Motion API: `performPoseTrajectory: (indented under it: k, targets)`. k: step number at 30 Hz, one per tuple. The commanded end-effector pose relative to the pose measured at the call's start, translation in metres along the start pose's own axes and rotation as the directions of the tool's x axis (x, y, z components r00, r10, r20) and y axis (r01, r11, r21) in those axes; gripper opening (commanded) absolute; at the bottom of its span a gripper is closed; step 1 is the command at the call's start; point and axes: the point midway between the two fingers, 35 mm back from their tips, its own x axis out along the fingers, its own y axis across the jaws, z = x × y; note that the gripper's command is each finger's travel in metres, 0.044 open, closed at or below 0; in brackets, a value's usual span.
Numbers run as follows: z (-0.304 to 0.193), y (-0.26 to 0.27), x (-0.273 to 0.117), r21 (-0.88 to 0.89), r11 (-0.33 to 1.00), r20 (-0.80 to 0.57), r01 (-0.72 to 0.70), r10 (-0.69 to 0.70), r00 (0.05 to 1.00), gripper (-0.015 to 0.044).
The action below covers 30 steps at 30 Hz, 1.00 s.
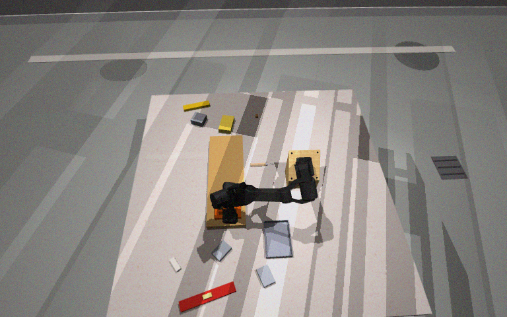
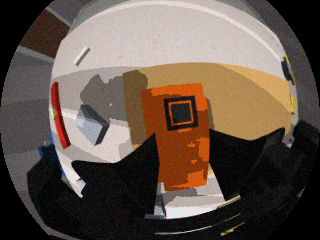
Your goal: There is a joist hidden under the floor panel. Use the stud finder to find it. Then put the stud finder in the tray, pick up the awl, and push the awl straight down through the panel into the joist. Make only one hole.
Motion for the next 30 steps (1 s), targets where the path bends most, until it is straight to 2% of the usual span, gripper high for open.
performPoseTrajectory:
  k: [1, 30]
  targets:
    - [-0.001, -0.005, 0.000, -0.004, 1.000, -0.003, -0.004, 0.004, 1.000, 0.0000]
    - [-0.001, -0.045, 0.001, -0.004, 1.000, -0.003, -0.002, 0.002, 1.000, 0.0000]
